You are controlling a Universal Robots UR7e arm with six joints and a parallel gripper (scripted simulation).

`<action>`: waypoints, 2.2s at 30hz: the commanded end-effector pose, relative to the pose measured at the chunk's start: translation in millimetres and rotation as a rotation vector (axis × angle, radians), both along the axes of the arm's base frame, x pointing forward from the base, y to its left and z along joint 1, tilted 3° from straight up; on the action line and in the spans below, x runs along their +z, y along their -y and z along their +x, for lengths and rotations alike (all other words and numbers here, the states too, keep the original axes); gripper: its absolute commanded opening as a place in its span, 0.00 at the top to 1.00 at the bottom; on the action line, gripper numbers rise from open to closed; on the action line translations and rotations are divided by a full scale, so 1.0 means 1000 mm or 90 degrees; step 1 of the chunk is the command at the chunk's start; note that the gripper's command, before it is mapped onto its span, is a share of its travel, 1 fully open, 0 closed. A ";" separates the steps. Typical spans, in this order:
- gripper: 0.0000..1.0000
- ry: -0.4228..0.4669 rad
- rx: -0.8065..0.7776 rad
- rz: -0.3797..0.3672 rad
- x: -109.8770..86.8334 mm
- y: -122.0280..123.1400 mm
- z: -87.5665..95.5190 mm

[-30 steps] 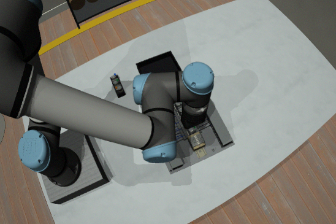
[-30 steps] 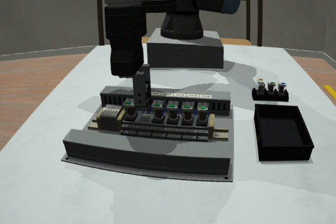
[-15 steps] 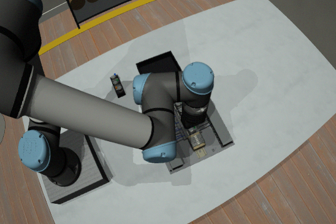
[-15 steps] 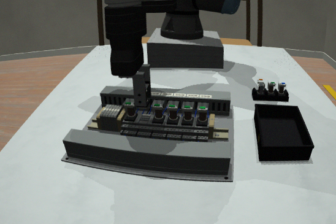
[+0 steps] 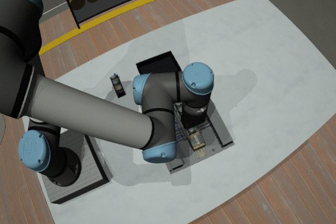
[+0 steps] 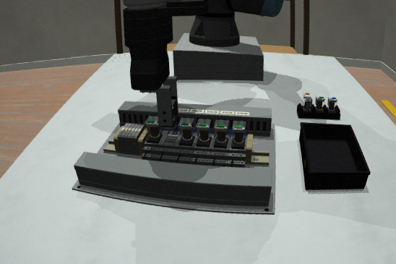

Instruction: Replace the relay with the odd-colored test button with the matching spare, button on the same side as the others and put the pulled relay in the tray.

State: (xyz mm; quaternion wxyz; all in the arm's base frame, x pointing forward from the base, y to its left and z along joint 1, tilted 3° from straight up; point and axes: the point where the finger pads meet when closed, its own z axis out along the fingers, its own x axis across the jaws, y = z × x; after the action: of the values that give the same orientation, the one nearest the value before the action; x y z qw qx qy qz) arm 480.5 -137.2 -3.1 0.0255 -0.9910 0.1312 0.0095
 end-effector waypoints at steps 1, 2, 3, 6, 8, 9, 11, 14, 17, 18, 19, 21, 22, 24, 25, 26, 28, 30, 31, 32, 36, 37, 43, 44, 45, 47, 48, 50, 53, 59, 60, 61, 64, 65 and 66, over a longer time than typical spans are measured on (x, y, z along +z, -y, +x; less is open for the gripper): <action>1.00 0.001 0.000 0.000 0.000 0.000 0.000; 1.00 0.001 0.000 0.000 0.000 0.000 0.000; 1.00 0.001 0.000 0.000 0.000 0.000 0.000; 1.00 0.001 0.000 0.000 0.000 0.000 0.000; 1.00 0.001 0.000 0.000 0.000 0.000 0.000; 1.00 0.001 0.000 0.000 0.000 0.000 0.000; 1.00 0.001 0.000 0.000 0.000 0.000 0.000; 1.00 0.001 0.000 0.000 0.012 0.001 0.000; 1.00 0.001 0.000 0.000 0.048 0.003 0.001; 1.00 0.001 0.000 0.000 0.060 0.003 0.001; 1.00 0.001 0.000 0.000 0.060 0.003 0.001; 1.00 0.001 0.000 0.000 0.060 0.003 0.001; 1.00 0.001 0.000 0.000 0.060 0.003 0.001; 1.00 0.001 0.000 0.000 0.060 0.003 0.001; 1.00 0.001 0.000 0.000 0.060 0.003 0.001; 1.00 0.001 0.000 0.000 0.060 0.003 0.001; 1.00 0.001 0.000 0.000 0.060 0.003 0.001; 1.00 0.001 0.000 0.000 0.060 0.003 0.001; 1.00 0.001 0.000 -0.001 0.062 0.004 0.001; 1.00 0.001 0.000 -0.001 0.064 0.004 0.001; 1.00 0.001 0.000 0.000 0.070 0.004 0.001; 1.00 0.001 0.000 0.000 0.070 0.004 0.001; 1.00 0.001 0.000 0.000 0.070 0.004 0.001; 1.00 0.001 0.000 0.000 0.070 0.004 0.001; 1.00 0.001 0.000 0.000 0.070 0.004 0.001; 1.00 0.001 0.000 0.000 0.070 0.004 0.001; 1.00 0.001 0.000 -0.001 0.069 0.004 0.001; 1.00 0.001 0.000 -0.001 0.065 0.004 0.001; 1.00 0.001 0.000 0.000 0.062 0.003 0.001; 1.00 0.001 0.000 0.000 0.062 0.003 0.001; 1.00 0.001 0.000 0.000 0.062 0.003 0.001; 1.00 0.001 0.000 0.000 0.062 0.003 0.001; 1.00 0.001 0.000 0.000 0.062 0.003 0.001; 1.00 0.001 0.000 0.000 0.061 0.003 0.001; 1.00 0.001 0.000 0.000 0.060 0.003 0.001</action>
State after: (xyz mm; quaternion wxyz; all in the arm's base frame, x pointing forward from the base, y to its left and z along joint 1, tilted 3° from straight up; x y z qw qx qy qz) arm 481.3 -140.5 58.1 0.0255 -0.9910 0.1312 0.0095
